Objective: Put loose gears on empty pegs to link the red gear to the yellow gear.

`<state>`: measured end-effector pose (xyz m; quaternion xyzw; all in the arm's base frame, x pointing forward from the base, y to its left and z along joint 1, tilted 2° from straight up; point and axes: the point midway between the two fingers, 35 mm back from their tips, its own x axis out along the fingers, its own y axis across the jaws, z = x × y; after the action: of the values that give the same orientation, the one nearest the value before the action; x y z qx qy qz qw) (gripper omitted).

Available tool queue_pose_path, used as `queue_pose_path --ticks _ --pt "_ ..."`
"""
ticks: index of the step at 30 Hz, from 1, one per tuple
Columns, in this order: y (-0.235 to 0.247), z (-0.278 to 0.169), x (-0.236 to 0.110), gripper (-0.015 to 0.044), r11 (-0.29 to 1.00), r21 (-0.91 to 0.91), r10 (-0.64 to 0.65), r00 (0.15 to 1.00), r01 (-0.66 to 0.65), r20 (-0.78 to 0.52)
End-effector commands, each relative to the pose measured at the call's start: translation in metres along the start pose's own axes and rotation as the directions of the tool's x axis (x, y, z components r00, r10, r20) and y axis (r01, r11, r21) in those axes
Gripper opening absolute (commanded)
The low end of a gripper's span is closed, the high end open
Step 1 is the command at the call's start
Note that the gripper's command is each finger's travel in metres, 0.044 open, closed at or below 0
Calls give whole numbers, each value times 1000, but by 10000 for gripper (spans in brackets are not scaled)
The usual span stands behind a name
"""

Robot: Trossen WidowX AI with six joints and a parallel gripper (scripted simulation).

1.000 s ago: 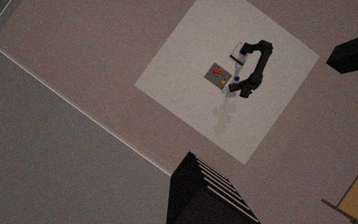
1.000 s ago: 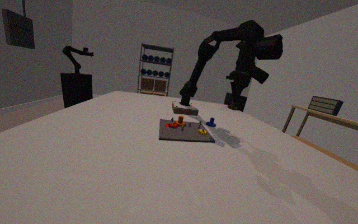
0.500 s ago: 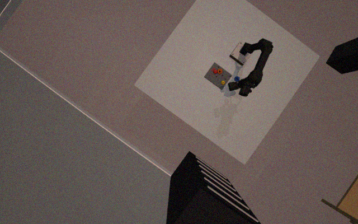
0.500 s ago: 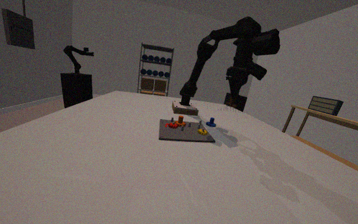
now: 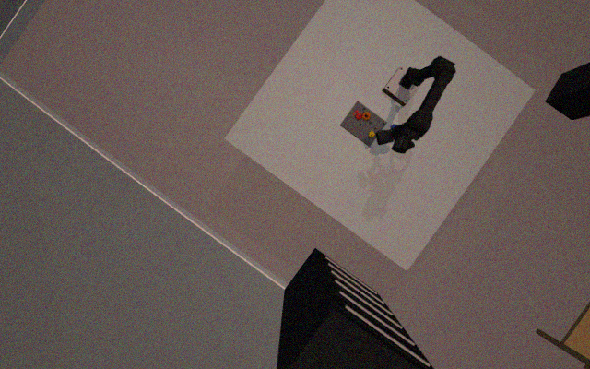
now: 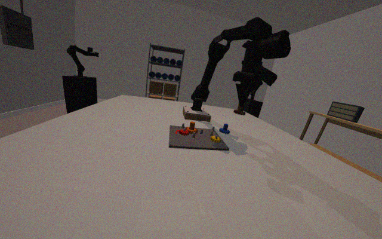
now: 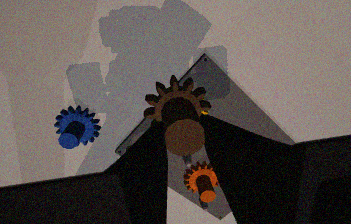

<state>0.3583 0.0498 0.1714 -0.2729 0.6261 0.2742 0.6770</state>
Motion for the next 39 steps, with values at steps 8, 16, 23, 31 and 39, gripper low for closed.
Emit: queue_pose_path --ticks 8,16,23,31,39 --pt "-5 -16 10 0 1000 -3 4 1000 -4 -7" --pt "-9 -28 17 0 1000 -3 3 1000 -4 -8" --pt "-12 -39 22 0 1000 -3 3 1000 -3 -9" --pt "-14 -51 29 0 1000 -3 3 1000 -3 -10" --pt "-16 -64 36 0 1000 -3 3 1000 -3 -11"
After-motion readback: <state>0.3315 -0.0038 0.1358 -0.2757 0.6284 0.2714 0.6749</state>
